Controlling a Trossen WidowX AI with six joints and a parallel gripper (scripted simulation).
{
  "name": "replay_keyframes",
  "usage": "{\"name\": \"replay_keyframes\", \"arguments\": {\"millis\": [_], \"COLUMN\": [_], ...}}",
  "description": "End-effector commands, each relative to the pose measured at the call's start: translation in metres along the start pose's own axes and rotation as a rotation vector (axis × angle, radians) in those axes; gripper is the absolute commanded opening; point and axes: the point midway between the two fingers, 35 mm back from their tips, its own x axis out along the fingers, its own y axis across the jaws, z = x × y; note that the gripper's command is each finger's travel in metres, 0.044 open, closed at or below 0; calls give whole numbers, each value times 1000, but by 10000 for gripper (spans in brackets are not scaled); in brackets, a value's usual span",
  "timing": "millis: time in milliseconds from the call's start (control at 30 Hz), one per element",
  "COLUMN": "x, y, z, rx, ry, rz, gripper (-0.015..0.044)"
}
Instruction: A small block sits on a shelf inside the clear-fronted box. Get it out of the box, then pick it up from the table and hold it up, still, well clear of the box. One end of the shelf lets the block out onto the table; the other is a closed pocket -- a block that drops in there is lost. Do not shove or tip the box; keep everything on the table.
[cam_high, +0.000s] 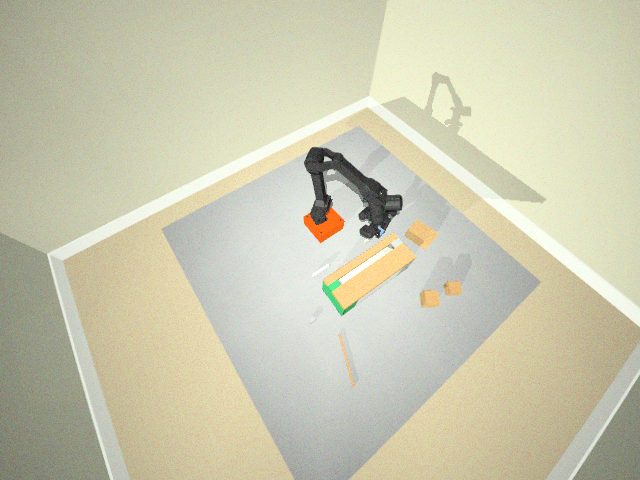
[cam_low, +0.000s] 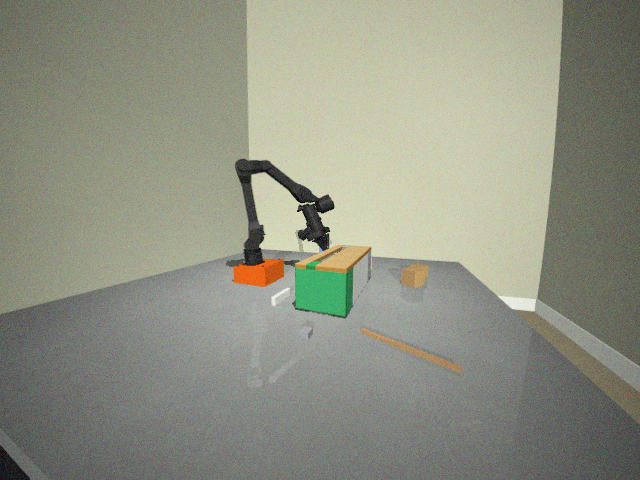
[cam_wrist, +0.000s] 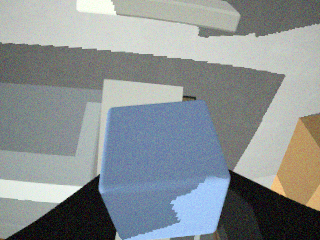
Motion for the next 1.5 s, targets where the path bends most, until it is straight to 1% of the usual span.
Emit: {"name": "replay_keyframes", "arguments": {"millis": [0, 467, 1467], "x": [-16, -72, -72], "y": [3, 21, 22], "z": [-5, -10, -10], "rx": [-71, -340, -343], "ry": [11, 87, 88], "rz": [-44, -163, -164], "gripper": [0, 0, 0]}}
